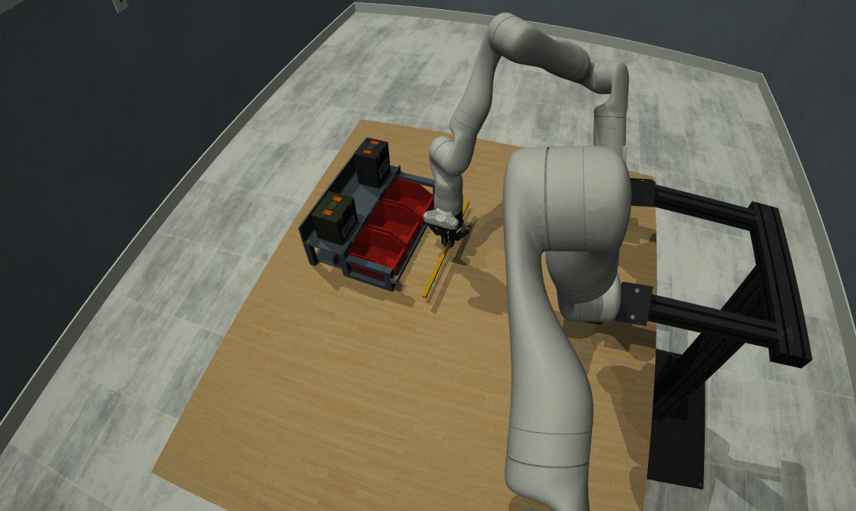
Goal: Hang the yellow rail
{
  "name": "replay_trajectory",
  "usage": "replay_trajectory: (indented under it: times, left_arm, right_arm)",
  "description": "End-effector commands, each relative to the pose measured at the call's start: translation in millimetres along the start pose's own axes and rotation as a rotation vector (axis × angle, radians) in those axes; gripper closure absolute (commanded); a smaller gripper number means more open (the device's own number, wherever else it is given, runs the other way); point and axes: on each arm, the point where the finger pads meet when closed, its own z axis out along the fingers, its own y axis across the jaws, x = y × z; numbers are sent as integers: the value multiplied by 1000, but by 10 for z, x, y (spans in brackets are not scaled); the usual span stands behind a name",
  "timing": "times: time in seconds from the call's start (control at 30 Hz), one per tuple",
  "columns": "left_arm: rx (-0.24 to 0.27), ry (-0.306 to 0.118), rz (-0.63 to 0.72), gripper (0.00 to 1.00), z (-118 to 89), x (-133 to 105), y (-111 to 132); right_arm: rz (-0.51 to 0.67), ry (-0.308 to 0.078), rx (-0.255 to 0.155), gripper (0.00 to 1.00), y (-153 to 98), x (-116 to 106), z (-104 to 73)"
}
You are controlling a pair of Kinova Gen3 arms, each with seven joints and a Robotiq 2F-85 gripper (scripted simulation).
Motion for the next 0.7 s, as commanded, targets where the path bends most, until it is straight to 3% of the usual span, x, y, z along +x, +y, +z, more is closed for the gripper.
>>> replay_trajectory:
  times: [0.0,0.4,0.67]
  left_arm:
    - [-2,6,15,2,2,6,-12]
    - [-2,6,15,2,2,6,-12]
    - [-2,6,15,2,2,6,-12]
  right_arm:
    - [-17,6,-9,903,23,30,-137]
    - [-18,6,-9,903,21,29,-507]
    - [-18,6,-9,903,20,29,-628]
